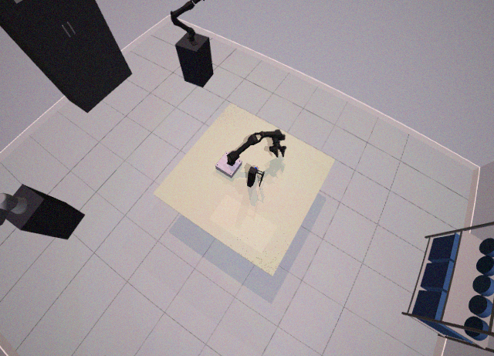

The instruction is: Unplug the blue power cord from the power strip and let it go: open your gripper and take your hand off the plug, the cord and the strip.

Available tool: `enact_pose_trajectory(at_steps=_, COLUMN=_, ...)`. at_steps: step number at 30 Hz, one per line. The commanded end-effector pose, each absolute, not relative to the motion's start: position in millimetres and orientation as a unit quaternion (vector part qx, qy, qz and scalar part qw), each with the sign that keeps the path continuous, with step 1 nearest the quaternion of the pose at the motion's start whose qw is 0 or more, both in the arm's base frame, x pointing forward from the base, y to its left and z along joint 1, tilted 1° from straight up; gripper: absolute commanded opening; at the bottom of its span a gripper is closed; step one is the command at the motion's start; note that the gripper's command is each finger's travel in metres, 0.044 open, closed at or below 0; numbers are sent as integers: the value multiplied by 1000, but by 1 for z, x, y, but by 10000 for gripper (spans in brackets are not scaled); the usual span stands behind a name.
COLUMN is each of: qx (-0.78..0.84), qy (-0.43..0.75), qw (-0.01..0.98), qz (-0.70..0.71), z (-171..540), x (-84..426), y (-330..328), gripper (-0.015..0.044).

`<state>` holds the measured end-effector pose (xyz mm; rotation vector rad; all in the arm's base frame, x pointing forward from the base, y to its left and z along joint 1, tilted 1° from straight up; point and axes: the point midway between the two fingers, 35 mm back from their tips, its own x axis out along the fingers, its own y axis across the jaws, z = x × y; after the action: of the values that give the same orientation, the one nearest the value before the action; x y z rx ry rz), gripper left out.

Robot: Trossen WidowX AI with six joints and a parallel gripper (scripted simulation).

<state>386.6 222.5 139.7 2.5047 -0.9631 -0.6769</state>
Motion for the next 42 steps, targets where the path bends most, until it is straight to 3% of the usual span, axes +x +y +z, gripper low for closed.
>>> enact_pose_trajectory(at_steps=1, qx=888, qy=-345, qw=180, qz=-245, z=140, x=386, y=220, gripper=374)
enact_pose_trajectory(at_steps=9, qx=795, qy=-446, qw=-91, qz=-402, z=131, x=350, y=111, gripper=164)
enact_pose_trajectory(at_steps=20, qx=527, qy=-484, qw=-487, qz=-501, z=118, x=252, y=51, gripper=160)
enact_pose_trajectory(at_steps=42, qx=508, qy=-481, qw=-508, qz=-502, z=117, x=248, y=41, gripper=160)
